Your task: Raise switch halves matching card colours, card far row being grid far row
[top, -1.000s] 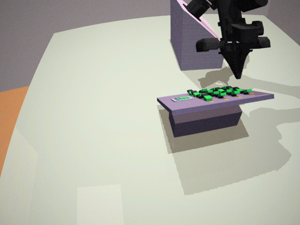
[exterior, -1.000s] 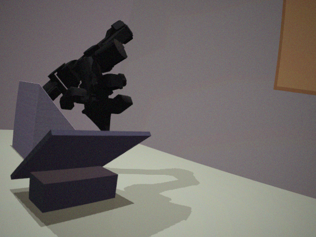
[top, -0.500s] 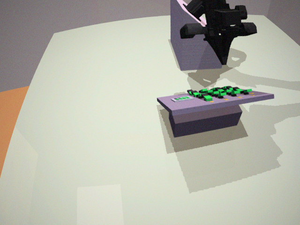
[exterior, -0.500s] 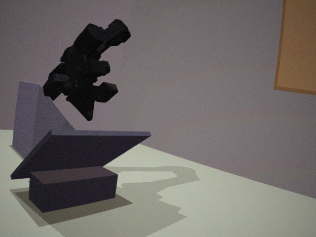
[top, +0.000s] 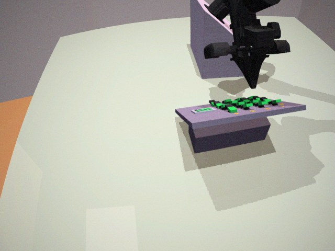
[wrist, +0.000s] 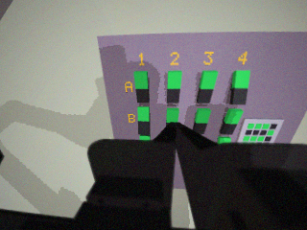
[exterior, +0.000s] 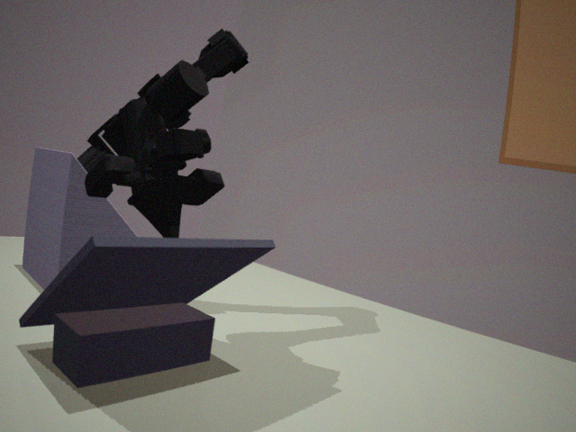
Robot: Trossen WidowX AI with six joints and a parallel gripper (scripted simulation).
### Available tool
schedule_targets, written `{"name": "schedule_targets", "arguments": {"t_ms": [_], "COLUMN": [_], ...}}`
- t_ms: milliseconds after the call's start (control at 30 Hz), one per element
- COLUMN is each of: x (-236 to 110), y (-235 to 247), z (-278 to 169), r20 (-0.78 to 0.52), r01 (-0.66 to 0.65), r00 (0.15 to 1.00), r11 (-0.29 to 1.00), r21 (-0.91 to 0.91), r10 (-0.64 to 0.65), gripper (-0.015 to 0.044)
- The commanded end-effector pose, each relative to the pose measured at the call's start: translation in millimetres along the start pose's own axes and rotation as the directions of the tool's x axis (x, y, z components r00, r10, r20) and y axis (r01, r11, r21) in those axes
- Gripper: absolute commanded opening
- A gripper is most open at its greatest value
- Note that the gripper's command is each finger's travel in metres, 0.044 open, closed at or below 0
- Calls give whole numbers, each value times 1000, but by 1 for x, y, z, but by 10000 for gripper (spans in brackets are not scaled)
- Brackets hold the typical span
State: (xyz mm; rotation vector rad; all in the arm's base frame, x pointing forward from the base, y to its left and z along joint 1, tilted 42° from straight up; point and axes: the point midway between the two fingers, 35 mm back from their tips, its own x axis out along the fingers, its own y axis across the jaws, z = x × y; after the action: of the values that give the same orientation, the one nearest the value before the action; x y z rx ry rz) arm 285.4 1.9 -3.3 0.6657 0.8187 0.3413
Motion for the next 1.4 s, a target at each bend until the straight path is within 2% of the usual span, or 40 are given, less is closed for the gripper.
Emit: {"name": "schedule_targets", "arguments": {"t_ms": [0, 467, 1367], "x": [8, 23, 24], "y": [0, 0, 0], "z": [1, 1, 1], "r20": [1, 1, 1], "r01": [1, 1, 1], "r00": [1000, 1000, 1000], "r11": [1000, 1000, 1000], "r21": [1, 1, 1], "r10": [-1, -1, -1], "gripper": [0, 0, 0]}}
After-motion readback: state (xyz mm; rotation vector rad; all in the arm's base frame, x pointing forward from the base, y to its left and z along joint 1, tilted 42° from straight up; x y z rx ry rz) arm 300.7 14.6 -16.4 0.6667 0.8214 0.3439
